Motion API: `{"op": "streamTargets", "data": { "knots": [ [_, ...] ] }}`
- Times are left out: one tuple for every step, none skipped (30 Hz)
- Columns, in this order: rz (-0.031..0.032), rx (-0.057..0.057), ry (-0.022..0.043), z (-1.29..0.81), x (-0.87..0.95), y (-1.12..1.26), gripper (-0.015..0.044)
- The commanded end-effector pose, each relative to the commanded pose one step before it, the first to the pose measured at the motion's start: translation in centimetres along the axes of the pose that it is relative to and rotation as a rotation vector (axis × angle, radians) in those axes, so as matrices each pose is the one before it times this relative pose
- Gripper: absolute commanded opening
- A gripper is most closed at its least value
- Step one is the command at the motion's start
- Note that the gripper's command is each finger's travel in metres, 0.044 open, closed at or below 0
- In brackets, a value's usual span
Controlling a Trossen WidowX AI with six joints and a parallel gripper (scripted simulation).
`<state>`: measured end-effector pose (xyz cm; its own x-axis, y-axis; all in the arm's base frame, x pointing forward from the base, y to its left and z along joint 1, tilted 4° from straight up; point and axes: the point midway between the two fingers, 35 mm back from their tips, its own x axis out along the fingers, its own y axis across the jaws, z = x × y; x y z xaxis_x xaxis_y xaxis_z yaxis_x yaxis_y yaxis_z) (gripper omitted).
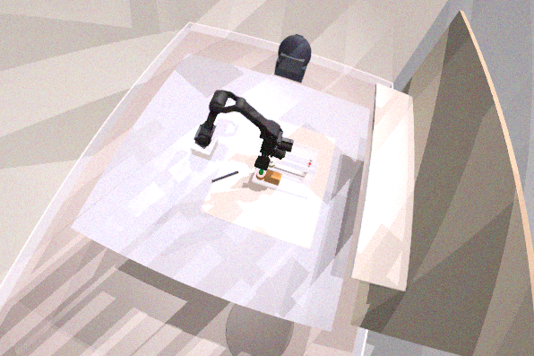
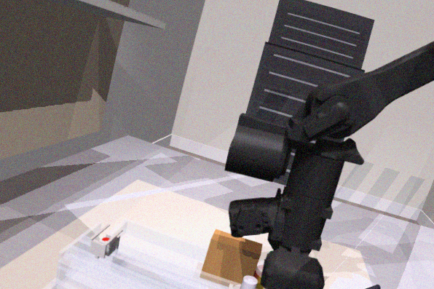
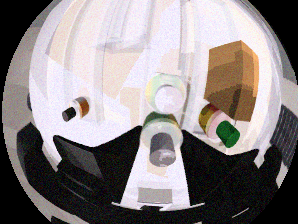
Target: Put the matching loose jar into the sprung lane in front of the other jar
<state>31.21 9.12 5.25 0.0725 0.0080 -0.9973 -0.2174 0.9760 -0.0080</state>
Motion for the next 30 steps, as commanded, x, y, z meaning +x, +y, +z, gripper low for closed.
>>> {"op": "streamTargets", "data": {
  "knots": [
    [-0.00163, -0.0021, -0.03323, 0.923, -0.398, -0.009, 0.0],
    [0.0, 0.0, 0.0, 0.0, 0.0, 0.0, 0.0],
    [0.0, 0.0, 0.0, 0.0, 0.0, 0.0, 0.0],
    [0.0, 0.0, 0.0, 0.0, 0.006, 0.0, 0.0],
    [0.0, 0.0, 0.0, 0.0, 0.012, 0.0, 0.0],
    [0.0, 0.0, 0.0, 0.0, 0.016, 0.0, 0.0],
    [0.0, 0.0, 0.0, 0.003, 0.021, 0.0, 0.0],
    [0.0, 0.0, -0.00001, 0.008, 0.027, 0.0, 0.0],
    [0.0, 0.0, -0.00001, 0.012, 0.023, 0.0, 0.0],
    [0.0, 0.0, -0.00001, 0.016, 0.018, 0.0, 0.0],
    [0.0, 0.0, -0.00001, 0.014, 0.009, 0.0, 0.0],
    [0.0, 0.0, -0.00001, 0.013, 0.004, 0.0, 0.0],
    [0.0, 0.0, -0.00001, 0.013, 0.002, 0.0, 0.0],
    [0.0, 0.0, -0.00001, 0.013, 0.001, 0.0, 0.0],
    [0.0, 0.0, -0.00001, 0.013, 0.0, 0.0, 0.0],
    [0.0, 0.0, -0.00001, 0.013, 0.0, 0.0, 0.0],
    [0.0, 0.0, -0.00001, 0.013, 0.0, 0.0, 0.0],
    [0.0, 0.0, -0.00001, 0.013, 0.0, 0.0, 0.0],
    [0.0, 0.0, -0.00001, 0.013, 0.0, 0.0, 0.0],
    [0.0, 0.0, -0.00001, 0.013, 0.0, 0.0, 0.0],
    [0.0, 0.0, -0.00001, 0.013, 0.0, 0.0, 0.0],
    [0.0, 0.0, -0.00001, 0.013, 0.0, 0.0, 0.0],
    [0.0, 0.0, -0.00001, 0.013, 0.0, 0.0, 0.0],
    [0.0, 0.0, -0.00001, 0.013, 0.0, 0.0, 0.0],
    [0.0, 0.0, -0.00001, 0.013, 0.0, 0.0, 0.0],
    [0.0, 0.0, -0.00001, 0.013, 0.0, 0.0, 0.0],
    [0.0, 0.0, -0.00001, 0.013, 0.0, 0.0, 0.0],
    [0.0, 0.0, -0.00001, 0.013, 0.0, 0.0, 0.0],
    [0.0, 0.0, -0.00001, 0.013, 0.0, 0.0, 0.0],
    [0.0, 0.0, -0.00001, 0.013, 0.0, 0.0, 0.0]
  ]
}}
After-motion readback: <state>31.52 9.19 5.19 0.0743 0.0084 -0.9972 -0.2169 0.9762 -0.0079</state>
